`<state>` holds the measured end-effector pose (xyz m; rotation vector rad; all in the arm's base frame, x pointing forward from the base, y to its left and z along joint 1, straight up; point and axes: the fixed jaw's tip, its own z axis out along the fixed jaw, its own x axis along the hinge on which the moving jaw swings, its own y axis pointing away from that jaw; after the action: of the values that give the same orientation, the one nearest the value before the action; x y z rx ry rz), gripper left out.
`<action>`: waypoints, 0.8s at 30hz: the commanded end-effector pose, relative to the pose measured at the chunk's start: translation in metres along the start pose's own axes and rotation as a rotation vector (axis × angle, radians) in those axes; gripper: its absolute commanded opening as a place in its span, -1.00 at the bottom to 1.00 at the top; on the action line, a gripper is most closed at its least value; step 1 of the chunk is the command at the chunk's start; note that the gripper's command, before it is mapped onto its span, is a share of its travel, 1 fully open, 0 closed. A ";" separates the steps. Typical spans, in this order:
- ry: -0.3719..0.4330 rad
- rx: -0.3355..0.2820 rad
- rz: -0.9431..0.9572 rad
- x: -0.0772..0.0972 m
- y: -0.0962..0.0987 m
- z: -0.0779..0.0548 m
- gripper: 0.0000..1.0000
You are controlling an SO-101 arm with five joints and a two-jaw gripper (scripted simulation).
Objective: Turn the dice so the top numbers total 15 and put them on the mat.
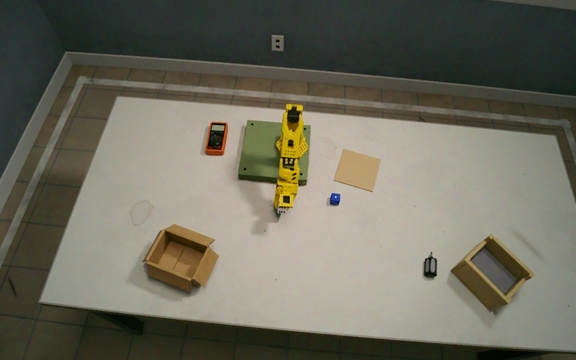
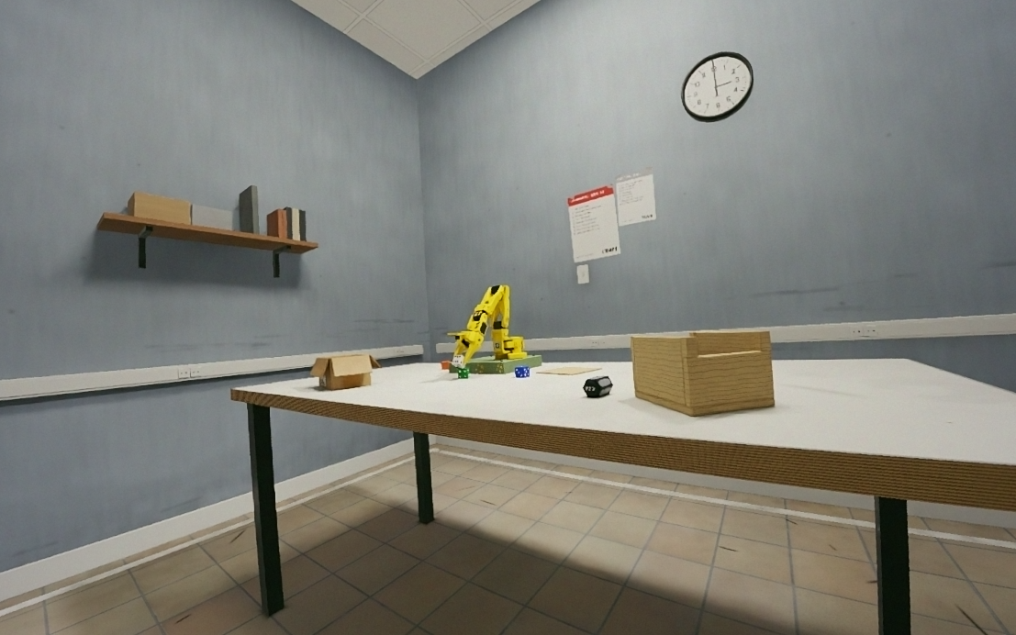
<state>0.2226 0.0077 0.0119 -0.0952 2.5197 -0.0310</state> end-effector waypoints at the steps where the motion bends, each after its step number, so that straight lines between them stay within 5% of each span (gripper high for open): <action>1: -0.116 -0.034 -0.024 -0.005 0.014 -0.003 -1.00; 24: -0.223 -0.086 -0.065 -0.011 0.033 0.001 -1.00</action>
<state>0.2305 0.0343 0.0205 -0.1838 2.3129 0.0353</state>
